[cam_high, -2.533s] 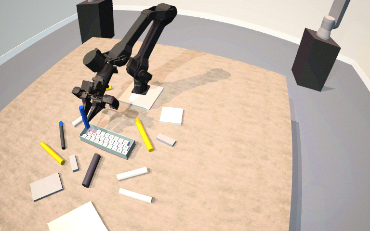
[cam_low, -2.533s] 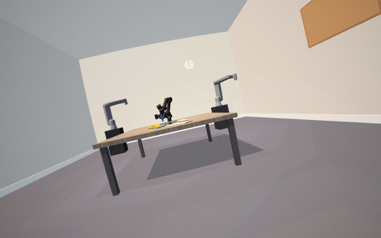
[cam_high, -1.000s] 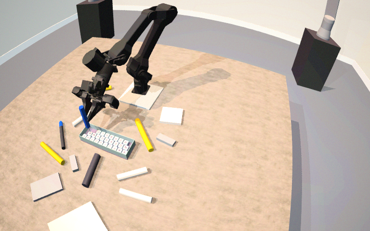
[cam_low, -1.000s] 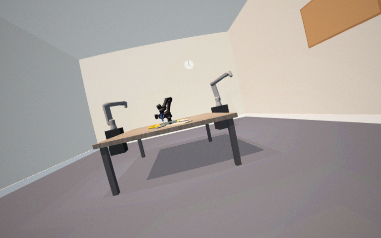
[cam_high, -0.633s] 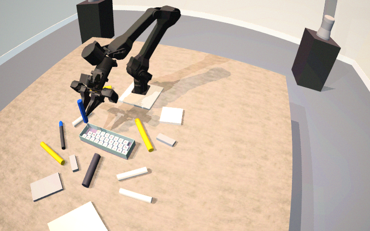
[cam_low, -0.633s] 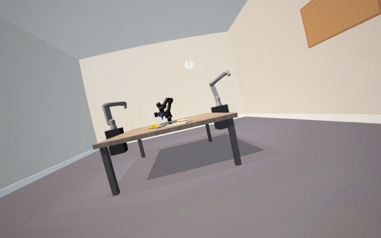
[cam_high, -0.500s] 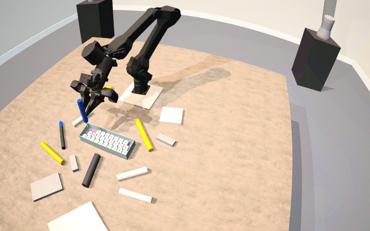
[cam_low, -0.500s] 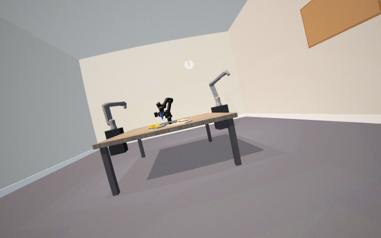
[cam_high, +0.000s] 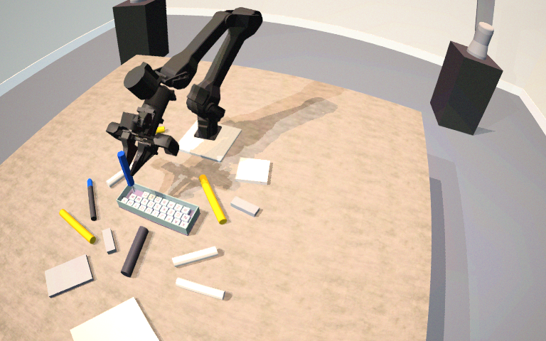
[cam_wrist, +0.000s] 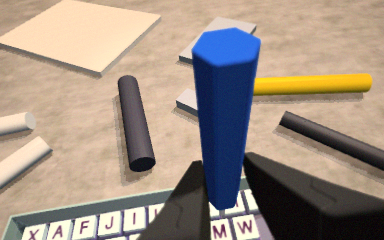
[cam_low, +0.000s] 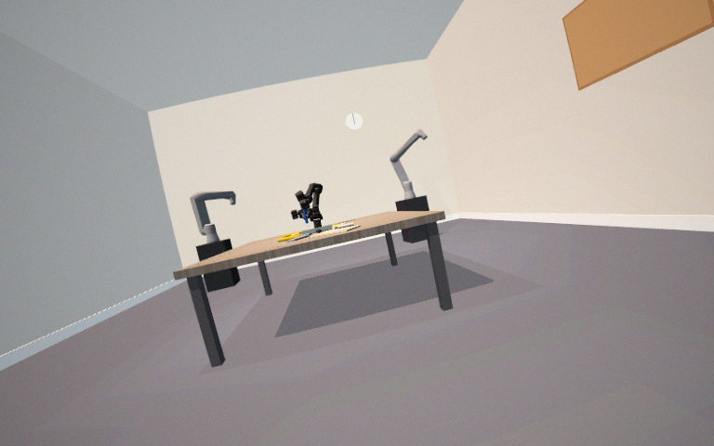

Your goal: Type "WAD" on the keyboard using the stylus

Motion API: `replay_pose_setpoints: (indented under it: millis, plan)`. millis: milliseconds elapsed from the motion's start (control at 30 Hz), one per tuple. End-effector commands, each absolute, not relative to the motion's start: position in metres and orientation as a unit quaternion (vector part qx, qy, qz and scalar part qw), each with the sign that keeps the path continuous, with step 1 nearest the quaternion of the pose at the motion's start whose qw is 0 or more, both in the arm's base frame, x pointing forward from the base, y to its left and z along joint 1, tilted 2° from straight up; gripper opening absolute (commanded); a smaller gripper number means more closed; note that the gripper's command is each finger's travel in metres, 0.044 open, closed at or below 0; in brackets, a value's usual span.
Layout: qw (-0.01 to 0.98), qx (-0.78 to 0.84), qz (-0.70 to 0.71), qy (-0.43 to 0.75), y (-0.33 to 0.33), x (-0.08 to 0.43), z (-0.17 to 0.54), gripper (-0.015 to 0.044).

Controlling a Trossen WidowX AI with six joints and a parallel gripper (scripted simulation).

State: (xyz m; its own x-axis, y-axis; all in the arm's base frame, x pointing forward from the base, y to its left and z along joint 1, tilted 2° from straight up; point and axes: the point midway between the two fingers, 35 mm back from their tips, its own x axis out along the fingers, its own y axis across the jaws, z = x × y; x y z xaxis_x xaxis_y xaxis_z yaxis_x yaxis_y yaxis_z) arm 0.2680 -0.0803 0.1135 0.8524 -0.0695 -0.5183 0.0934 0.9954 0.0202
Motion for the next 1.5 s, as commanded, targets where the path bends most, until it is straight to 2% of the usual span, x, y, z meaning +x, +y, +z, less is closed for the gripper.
replay_pose_setpoints:
  millis: [0,1467]
  plan:
    - [0.961,0.024,-0.044,0.272,-0.072,0.273,0.113,0.0000]
    - [0.966,0.027,-0.042,0.253,0.043,0.292,0.123,0.0000]
